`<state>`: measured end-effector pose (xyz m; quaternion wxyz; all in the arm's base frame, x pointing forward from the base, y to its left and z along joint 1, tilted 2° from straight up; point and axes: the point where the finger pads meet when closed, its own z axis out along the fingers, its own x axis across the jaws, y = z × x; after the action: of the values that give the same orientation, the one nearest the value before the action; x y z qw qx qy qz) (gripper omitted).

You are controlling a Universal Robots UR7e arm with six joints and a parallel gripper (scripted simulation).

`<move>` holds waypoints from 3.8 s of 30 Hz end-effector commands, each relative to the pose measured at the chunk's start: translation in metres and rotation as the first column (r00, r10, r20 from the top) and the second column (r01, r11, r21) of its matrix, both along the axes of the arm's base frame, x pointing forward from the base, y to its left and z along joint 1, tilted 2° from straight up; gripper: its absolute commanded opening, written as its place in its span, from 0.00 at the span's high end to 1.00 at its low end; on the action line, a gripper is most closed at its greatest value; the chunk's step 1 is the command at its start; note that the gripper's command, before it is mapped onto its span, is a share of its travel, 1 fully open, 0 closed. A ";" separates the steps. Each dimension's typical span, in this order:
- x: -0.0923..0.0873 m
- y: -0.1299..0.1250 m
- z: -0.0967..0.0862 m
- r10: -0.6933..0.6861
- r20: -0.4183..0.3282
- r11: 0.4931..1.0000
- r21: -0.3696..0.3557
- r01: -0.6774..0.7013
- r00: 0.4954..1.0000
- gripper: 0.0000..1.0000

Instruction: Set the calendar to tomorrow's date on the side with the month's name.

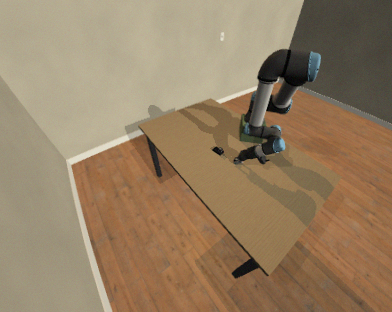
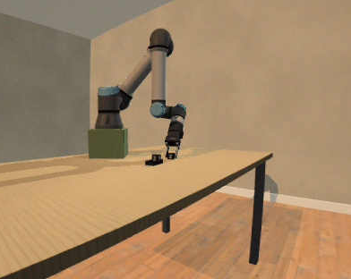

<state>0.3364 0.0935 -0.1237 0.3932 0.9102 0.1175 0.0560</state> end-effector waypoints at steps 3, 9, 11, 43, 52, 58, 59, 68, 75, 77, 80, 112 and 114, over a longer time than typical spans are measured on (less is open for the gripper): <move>0.000 0.000 0.000 0.000 0.002 1.000 0.000 0.000 1.000 0.13; 0.000 0.000 0.000 0.000 0.002 1.000 0.000 0.000 1.000 0.13; 0.000 0.000 0.000 0.000 0.002 1.000 0.000 0.000 1.000 0.13; 0.000 0.000 0.000 0.000 0.002 1.000 0.000 0.000 1.000 0.43; 0.000 0.000 0.000 0.000 0.002 1.000 0.000 0.000 1.000 0.43; 0.000 0.000 0.000 0.000 0.002 1.000 0.000 0.000 1.000 0.43; 0.000 0.000 0.000 0.000 0.002 1.000 0.000 0.000 1.000 0.43; 0.000 0.000 0.000 0.000 0.002 1.000 0.000 0.000 1.000 0.43; 0.000 0.000 0.003 0.000 0.002 1.000 0.000 0.000 1.000 0.43; 0.000 0.000 0.006 0.000 0.002 1.000 0.000 0.000 1.000 0.43; 0.000 0.000 0.009 0.000 0.002 1.000 0.000 0.000 1.000 0.43; -0.001 0.002 0.070 0.000 0.002 1.000 0.000 0.000 1.000 0.43; -0.001 0.002 0.070 0.000 0.002 1.000 0.000 0.000 1.000 0.43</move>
<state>0.3353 0.0954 -0.0546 0.3931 0.9102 0.1175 0.0566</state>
